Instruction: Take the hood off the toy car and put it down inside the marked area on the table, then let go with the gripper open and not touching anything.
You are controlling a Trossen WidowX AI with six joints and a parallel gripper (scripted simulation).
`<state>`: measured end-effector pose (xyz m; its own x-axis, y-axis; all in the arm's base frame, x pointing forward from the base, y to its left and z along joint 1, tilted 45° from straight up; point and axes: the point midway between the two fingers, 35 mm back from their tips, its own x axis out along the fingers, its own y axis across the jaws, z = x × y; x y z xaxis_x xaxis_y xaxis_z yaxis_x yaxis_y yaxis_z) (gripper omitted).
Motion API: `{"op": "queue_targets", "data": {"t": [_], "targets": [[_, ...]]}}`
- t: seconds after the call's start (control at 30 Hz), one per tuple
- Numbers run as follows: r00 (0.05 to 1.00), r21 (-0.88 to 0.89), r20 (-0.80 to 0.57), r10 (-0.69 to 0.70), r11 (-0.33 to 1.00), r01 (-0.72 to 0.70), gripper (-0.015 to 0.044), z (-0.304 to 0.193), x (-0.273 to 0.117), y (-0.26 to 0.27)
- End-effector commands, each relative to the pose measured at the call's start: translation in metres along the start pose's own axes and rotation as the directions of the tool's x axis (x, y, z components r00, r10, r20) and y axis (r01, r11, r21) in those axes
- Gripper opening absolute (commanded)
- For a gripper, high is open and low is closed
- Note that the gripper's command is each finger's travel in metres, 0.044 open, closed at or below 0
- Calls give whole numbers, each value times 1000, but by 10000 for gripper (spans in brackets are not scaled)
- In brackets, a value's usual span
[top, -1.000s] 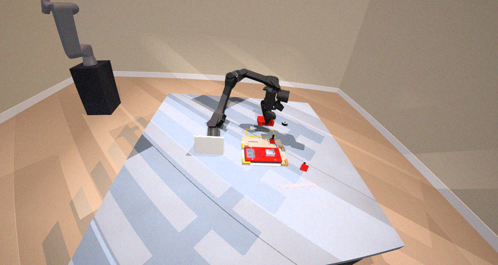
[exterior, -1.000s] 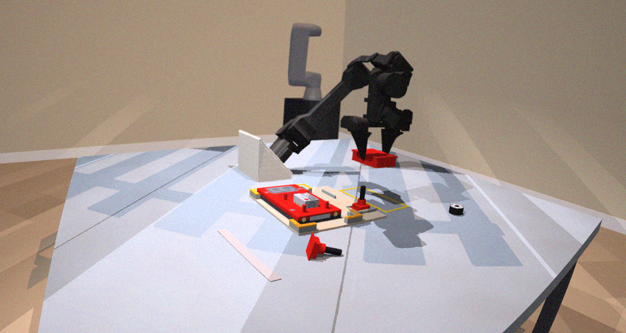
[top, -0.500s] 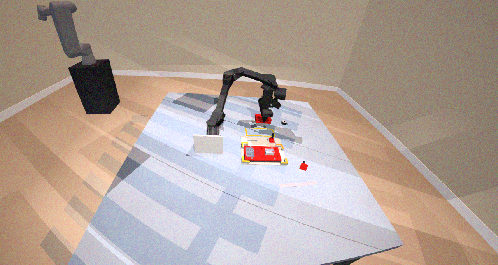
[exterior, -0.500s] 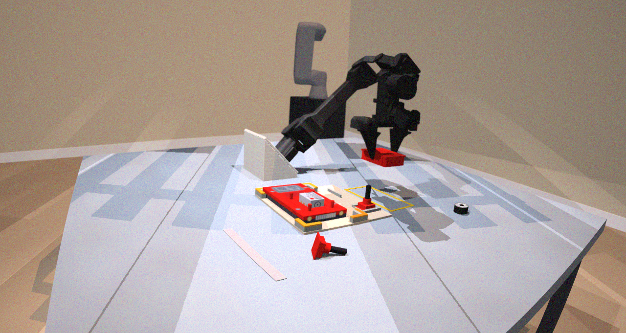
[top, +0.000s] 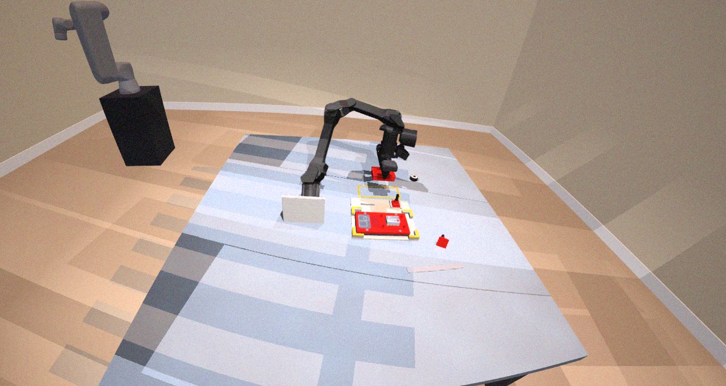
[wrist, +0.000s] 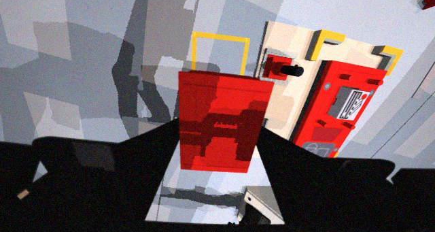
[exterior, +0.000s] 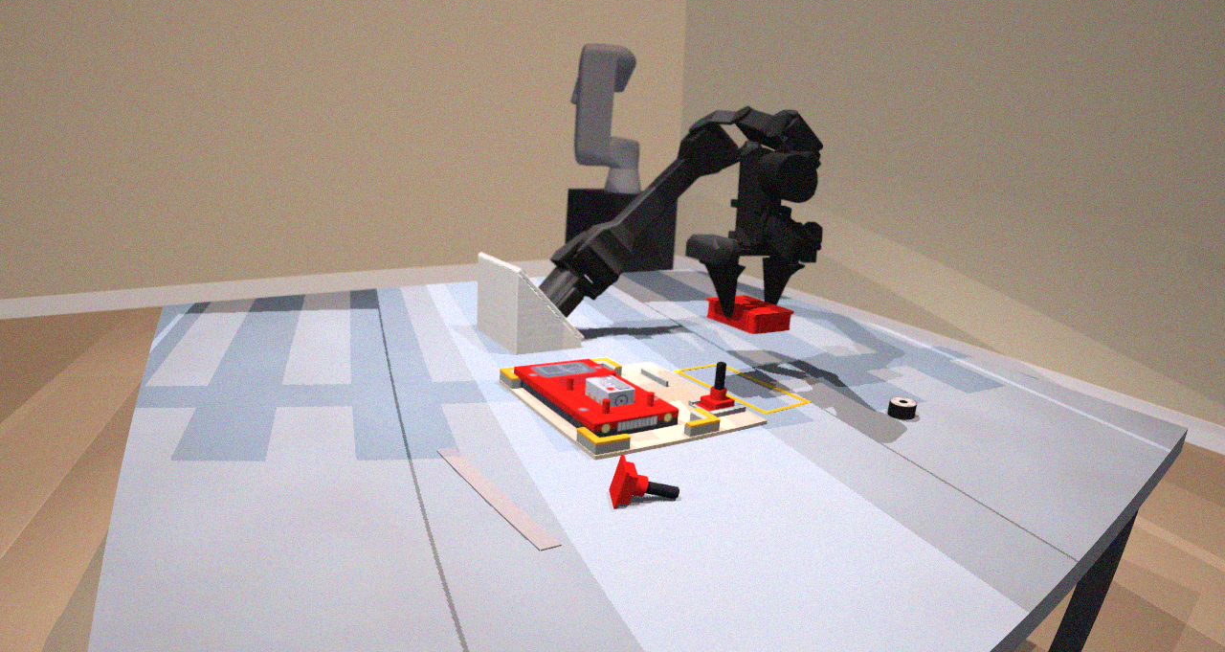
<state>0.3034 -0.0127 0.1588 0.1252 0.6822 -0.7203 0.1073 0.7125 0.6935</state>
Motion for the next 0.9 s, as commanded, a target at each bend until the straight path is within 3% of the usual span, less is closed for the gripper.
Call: {"op": "queue_targets", "data": {"t": [0.0, 0.87], "targets": [[1000, 4, 0, 6, 1000, -6, 0, 0, 3, 0], [1000, 4, 0, 5, 1000, -5, 0, 1, 18, 1]]}}
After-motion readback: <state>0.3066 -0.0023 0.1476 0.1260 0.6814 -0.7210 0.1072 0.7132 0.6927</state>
